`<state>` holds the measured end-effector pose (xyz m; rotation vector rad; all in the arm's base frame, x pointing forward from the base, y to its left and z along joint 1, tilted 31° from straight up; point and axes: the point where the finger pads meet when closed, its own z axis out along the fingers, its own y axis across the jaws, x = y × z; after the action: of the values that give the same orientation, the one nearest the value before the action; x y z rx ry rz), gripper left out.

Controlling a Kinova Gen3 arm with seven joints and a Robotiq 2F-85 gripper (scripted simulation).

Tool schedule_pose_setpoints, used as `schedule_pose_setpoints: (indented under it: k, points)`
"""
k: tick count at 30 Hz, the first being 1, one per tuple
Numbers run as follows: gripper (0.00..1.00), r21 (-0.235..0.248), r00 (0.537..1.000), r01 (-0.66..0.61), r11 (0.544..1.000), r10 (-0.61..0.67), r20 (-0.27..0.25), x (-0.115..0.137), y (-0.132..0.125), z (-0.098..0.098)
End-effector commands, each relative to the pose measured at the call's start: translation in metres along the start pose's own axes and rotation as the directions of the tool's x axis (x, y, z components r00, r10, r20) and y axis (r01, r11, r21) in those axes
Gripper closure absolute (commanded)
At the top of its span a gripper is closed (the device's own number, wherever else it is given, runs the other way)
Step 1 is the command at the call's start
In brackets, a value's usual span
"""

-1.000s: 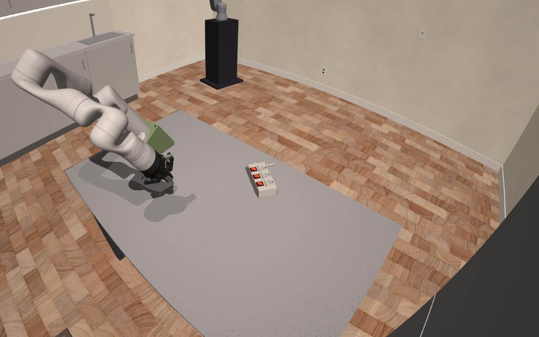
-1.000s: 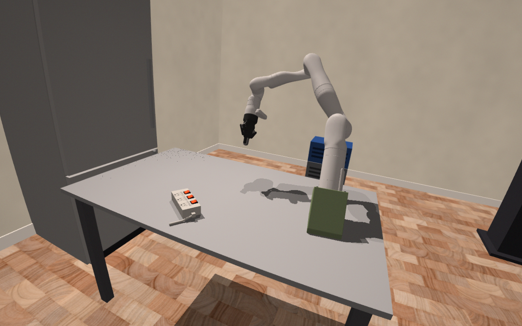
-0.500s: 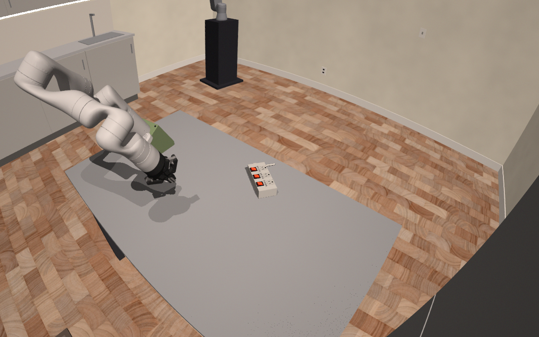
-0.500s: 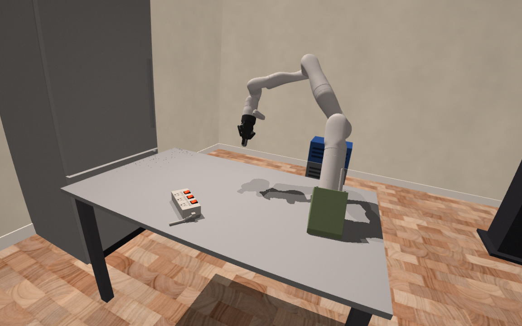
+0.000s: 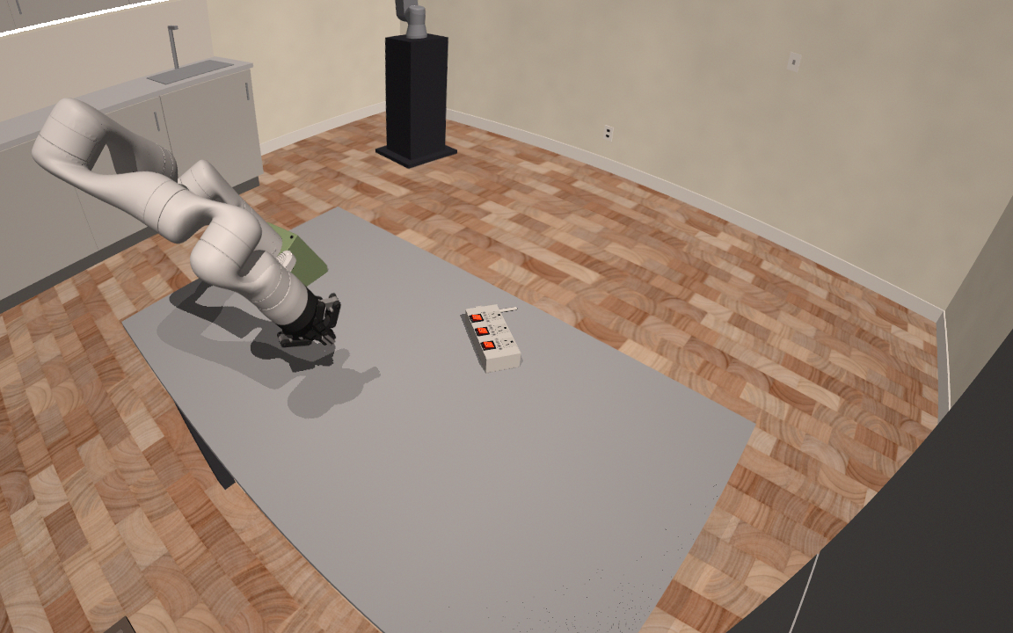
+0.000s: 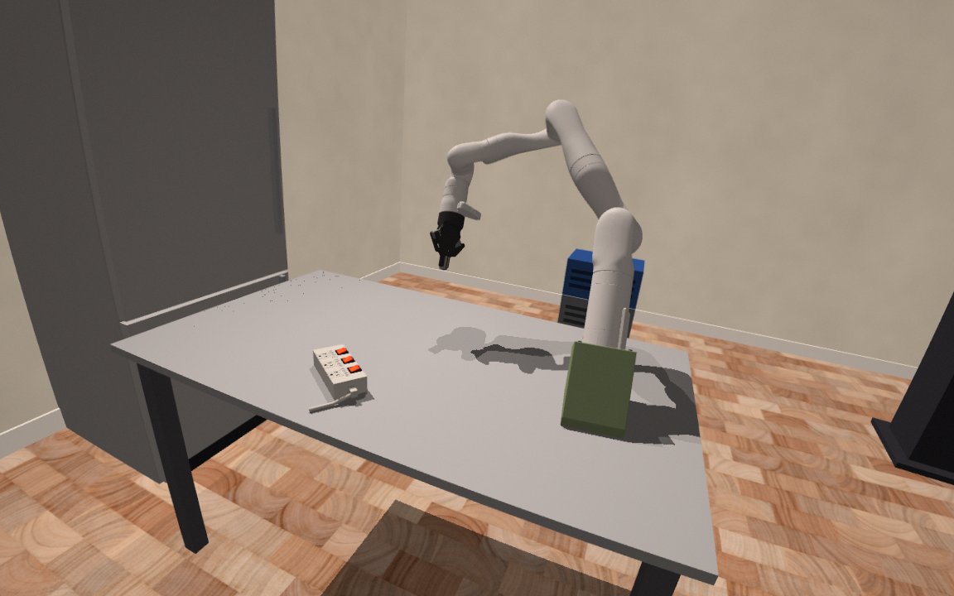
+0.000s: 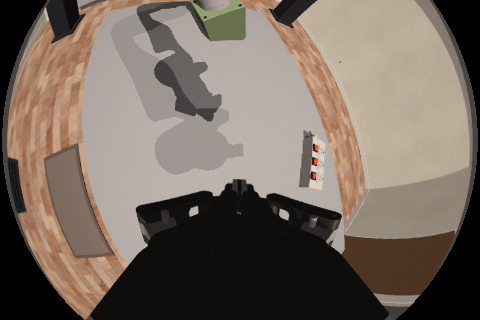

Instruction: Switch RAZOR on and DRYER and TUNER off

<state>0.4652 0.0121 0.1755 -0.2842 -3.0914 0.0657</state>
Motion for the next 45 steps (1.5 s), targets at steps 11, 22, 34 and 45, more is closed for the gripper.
schedule_pose_setpoints:
  k: [11,22,34,45]
  points:
    - [1.00,0.009,1.000,-0.022,1.000,0.022,-0.009,-0.002,0.008,0.006]
    - [1.00,0.019,0.999,-0.051,0.999,0.051,-0.013,-0.004,0.012,0.011]
    - [1.00,0.040,0.994,-0.106,0.994,0.107,-0.018,-0.007,0.019,0.019]
    - [1.00,0.050,0.991,-0.133,0.990,0.135,-0.019,-0.009,0.022,0.024]
